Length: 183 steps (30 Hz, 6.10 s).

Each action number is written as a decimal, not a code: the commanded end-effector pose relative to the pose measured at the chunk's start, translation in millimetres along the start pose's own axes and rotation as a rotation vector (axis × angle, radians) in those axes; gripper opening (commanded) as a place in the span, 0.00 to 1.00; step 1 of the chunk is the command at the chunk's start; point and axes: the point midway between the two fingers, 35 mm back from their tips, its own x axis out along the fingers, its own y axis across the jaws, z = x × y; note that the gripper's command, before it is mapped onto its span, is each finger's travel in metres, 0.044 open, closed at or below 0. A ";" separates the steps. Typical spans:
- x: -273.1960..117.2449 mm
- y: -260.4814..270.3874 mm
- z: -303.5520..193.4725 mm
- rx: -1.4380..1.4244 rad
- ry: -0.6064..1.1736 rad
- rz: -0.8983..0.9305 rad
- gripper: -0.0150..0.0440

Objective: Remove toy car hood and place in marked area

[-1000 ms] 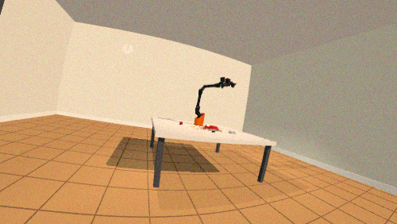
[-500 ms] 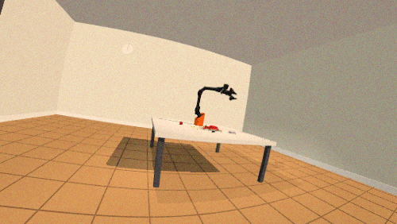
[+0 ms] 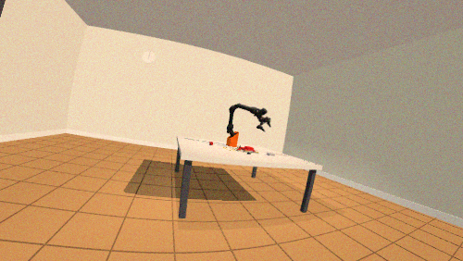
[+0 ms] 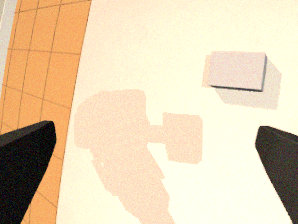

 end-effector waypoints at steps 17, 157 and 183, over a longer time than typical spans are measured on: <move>6.4 -197.7 -82.3 0.130 0.306 -0.682 1.00; 53.6 -230.4 -101.1 0.136 0.305 -0.681 0.25; 41.1 -220.0 -96.0 0.135 0.306 -0.680 0.25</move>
